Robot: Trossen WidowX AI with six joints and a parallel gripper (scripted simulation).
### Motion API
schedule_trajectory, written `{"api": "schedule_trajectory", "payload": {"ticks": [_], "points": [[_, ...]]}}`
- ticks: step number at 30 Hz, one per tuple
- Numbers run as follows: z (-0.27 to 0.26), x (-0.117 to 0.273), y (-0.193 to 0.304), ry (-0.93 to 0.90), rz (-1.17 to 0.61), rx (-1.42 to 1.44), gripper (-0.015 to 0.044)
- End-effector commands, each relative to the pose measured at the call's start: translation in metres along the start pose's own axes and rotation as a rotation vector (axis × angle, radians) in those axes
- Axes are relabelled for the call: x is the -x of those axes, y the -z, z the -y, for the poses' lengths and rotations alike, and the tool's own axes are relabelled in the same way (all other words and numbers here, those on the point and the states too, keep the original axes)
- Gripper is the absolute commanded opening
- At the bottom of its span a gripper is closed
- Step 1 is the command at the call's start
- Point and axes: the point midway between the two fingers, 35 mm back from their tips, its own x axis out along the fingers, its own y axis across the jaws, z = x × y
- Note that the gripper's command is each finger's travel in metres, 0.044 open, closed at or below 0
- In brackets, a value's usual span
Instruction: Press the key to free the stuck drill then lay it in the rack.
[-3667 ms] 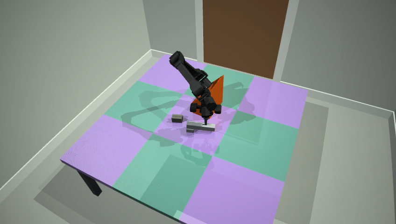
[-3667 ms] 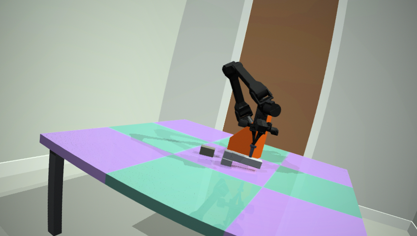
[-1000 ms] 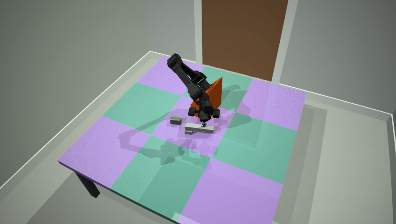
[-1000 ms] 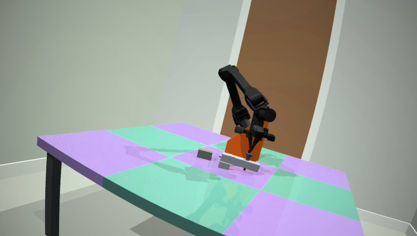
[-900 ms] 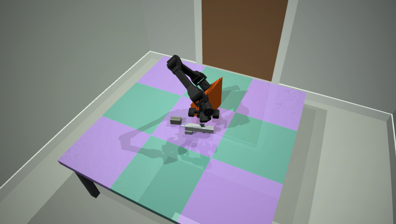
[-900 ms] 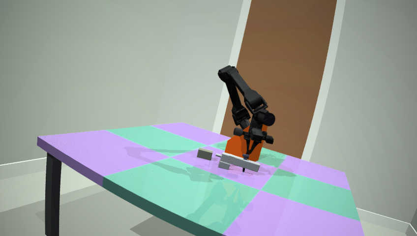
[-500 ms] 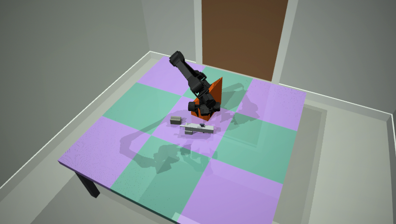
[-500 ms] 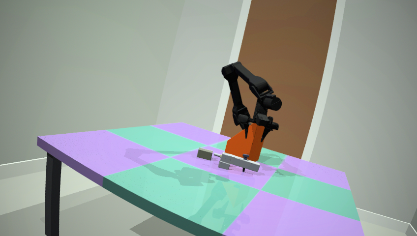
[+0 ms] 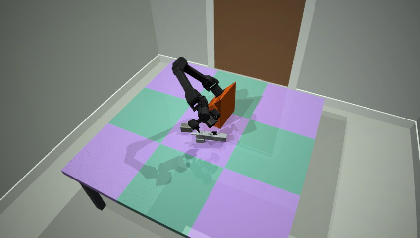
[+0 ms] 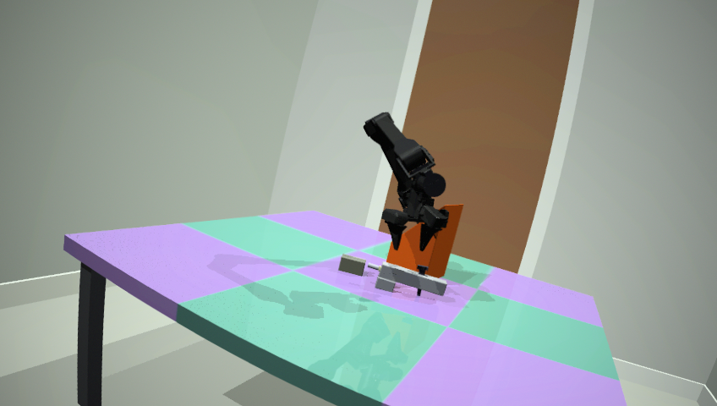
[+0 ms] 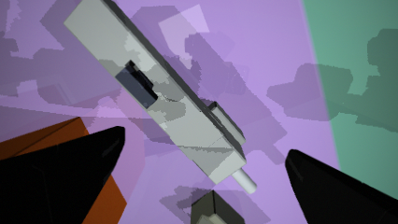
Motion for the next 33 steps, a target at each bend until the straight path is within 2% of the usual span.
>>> {"api": "schedule_trajectory", "payload": {"ticks": [1,10,33], "points": [[0.044,-0.029,0.047,0.01,-0.022,0.535,0.044],[0.064,-0.049,0.081,-0.004,-0.054,0.864,0.044],[0.064,-0.05,0.082,-0.004,-0.054,0.868,0.044]]}}
